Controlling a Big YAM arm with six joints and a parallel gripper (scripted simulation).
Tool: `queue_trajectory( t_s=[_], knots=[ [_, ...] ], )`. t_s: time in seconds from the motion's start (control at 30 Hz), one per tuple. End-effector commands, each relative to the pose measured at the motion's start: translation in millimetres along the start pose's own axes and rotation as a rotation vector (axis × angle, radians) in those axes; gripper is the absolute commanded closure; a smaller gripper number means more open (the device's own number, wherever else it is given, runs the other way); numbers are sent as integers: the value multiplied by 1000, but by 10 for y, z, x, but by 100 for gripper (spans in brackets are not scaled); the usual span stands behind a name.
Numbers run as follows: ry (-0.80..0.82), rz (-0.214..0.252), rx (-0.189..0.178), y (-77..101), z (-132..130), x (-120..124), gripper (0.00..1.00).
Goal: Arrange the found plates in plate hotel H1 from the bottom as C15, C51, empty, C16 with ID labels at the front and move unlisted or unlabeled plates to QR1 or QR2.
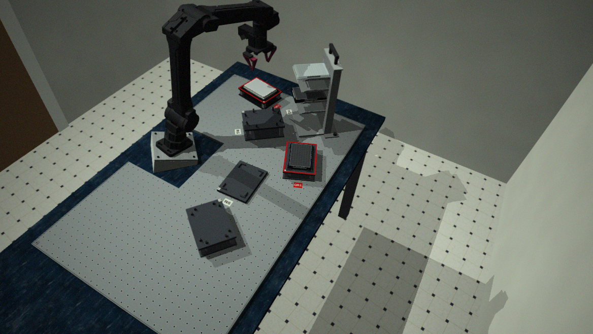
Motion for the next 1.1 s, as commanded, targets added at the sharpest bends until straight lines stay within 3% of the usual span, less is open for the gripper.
queue_trajectory(
  t_s=[0.0,0.13,0.17,1.07],
  knots=[
    [-11,8,88,459,-100,8,0],
    [-11,7,88,525,-95,8,0],
    [-6,4,51,324,-66,25,0],
    [-6,5,51,324,-66,25,0]
  ],
)
Point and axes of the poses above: the point where the finger pads meet when closed, its own y axis back along the fingers, its own z axis across the jaws, x = y × z, the point moved 7 cm from there along y, back along the fingers, and after that the axes turned 13 degrees about y, right-handed, at the moved point
